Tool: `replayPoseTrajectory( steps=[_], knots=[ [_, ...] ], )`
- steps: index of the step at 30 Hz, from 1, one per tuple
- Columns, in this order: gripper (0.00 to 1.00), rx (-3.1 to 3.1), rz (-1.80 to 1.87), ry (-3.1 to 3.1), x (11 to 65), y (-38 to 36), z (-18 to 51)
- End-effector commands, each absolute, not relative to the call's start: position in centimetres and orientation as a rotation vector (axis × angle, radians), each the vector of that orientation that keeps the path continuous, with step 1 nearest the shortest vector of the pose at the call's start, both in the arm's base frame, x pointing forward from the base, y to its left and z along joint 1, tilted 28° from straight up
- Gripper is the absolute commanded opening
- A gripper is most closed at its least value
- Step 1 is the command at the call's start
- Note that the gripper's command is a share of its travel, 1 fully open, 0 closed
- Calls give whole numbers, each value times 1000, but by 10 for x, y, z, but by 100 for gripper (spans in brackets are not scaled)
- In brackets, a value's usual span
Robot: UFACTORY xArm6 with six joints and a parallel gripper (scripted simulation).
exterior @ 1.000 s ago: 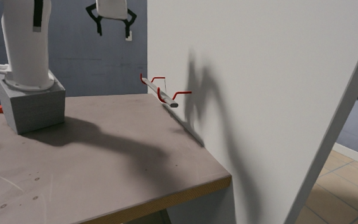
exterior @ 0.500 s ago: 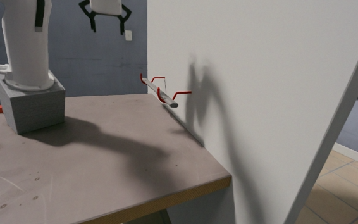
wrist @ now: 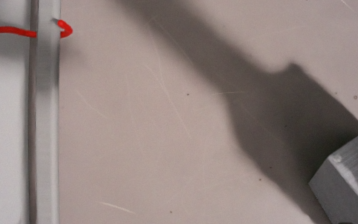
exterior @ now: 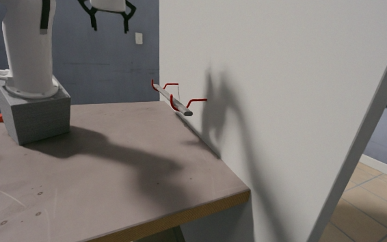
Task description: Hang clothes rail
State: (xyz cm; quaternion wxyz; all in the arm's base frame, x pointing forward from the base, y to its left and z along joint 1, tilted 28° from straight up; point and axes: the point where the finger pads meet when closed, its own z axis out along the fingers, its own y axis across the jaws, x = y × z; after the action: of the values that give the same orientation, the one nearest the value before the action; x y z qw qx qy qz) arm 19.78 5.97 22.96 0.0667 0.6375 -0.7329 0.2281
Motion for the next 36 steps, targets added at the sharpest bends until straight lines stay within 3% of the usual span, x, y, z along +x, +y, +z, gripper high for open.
replayPoseTrajectory(
  steps=[1, 36],
  knots=[
    [100, 1923, 688, -2212, 192, 62, 232],
    [100, 1923, 687, -2212, 145, 76, 243]
  ],
)
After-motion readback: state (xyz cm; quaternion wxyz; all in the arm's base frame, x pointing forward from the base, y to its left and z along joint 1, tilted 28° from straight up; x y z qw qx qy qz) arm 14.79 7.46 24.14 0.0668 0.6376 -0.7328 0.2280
